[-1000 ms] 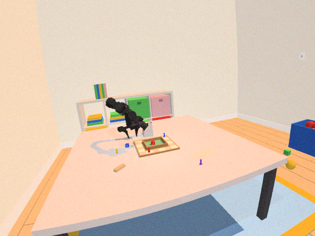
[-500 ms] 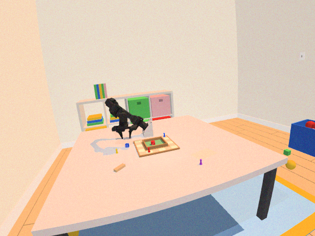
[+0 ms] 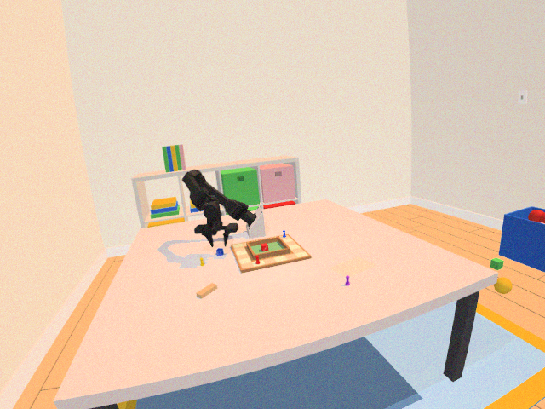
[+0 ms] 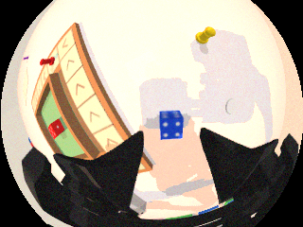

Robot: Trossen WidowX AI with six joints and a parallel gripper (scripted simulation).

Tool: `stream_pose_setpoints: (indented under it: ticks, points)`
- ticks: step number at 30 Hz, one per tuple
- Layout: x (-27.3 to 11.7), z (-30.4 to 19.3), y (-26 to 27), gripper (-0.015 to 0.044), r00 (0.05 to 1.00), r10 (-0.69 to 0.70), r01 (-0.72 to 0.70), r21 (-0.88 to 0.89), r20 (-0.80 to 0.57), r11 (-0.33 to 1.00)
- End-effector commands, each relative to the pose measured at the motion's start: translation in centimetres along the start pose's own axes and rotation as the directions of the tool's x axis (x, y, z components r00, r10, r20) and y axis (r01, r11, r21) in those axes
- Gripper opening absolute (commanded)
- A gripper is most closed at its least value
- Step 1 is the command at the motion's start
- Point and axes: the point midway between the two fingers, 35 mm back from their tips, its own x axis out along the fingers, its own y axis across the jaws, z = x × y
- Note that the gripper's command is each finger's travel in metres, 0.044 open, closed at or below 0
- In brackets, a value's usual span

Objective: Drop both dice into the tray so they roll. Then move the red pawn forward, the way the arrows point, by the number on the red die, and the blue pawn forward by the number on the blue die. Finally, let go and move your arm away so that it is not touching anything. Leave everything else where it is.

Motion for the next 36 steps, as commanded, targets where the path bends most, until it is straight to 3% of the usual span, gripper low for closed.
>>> stream_pose_setpoints:
  ticks: [1, 16, 22, 29, 32, 36]
  points:
    - [0.7, -0.1, 0.0, 0.0275, 1.000, -0.001, 0.001, -0.008, -0.003, 1.000]
    - [2.9, -0.2, 0.0, 0.0275, 1.000, -0.003, 0.003, -0.008, -0.002, 1.000]
    - [2.9, -0.2, 0.0, 0.0118, 1.000, -0.003, 0.003, -0.008, -0.002, 1.000]
    - [2.9, -0.2, 0.0, 0.0071, 1.000, -0.003, 0.003, -0.008, -0.002, 1.000]
    - [2.5, -0.2, 0.0, 0.0000, 1.000, -0.001, 0.001, -0.011, -0.002, 1.000]
    - [0.6, 0.2, 0.3, 0.0000, 1.000, 0.012, -0.012, -0.027, 0.000, 1.000]
